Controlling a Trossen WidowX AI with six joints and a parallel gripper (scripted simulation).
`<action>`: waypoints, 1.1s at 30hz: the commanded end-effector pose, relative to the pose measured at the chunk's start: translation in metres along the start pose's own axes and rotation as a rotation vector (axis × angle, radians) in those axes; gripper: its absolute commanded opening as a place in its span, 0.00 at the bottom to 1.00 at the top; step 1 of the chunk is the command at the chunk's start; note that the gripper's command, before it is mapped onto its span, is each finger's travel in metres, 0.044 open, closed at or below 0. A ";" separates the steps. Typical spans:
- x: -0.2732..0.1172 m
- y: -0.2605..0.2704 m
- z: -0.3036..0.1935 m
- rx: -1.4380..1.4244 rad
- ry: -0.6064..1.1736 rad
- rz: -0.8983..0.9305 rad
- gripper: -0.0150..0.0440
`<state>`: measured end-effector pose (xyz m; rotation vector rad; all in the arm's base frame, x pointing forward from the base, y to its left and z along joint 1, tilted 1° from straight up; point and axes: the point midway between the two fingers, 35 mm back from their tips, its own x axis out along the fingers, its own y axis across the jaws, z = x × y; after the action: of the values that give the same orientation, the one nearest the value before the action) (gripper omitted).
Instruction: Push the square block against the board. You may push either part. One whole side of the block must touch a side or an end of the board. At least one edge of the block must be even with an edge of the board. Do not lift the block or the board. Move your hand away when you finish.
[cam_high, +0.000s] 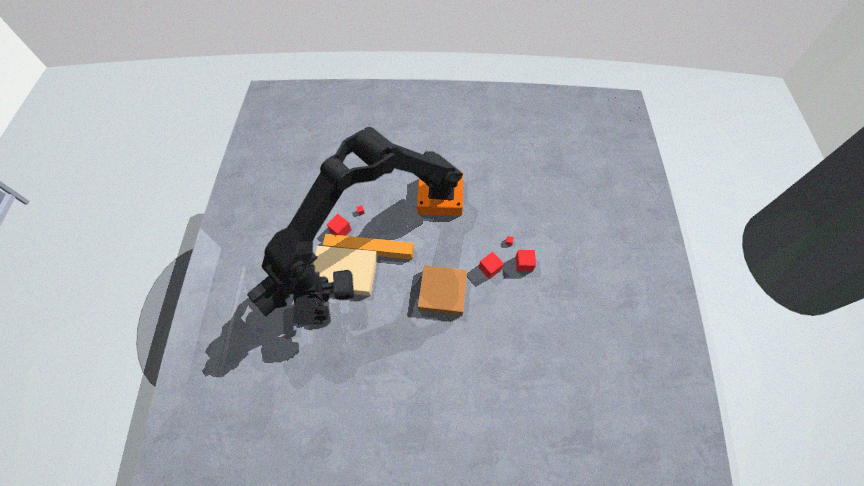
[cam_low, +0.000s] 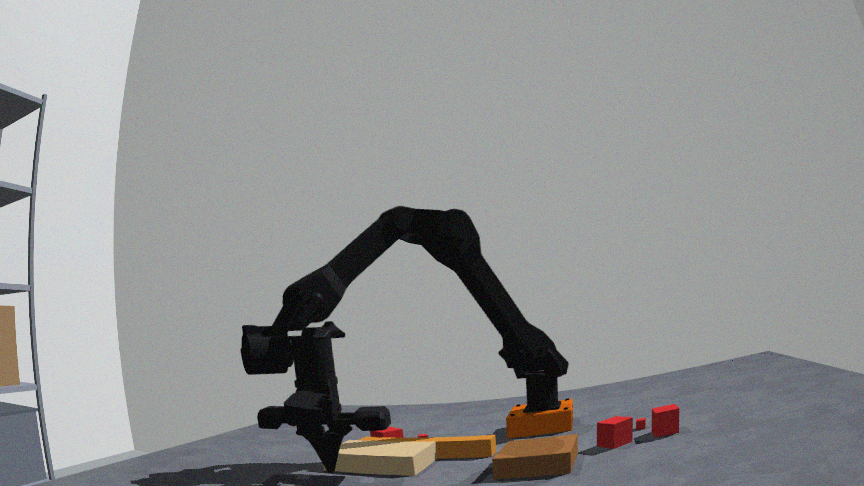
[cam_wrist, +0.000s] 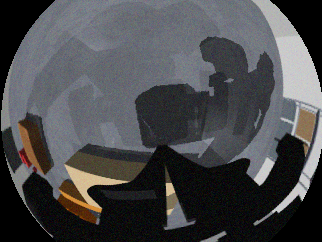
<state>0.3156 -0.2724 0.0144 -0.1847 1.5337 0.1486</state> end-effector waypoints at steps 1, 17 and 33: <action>0.001 -0.001 0.007 0.007 -0.003 0.003 0.25; -0.042 -0.004 0.022 0.006 -0.005 0.001 0.25; -0.056 0.140 0.091 0.142 -0.011 0.012 0.25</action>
<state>0.3706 -0.1595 0.0662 -0.0851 1.5307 0.0660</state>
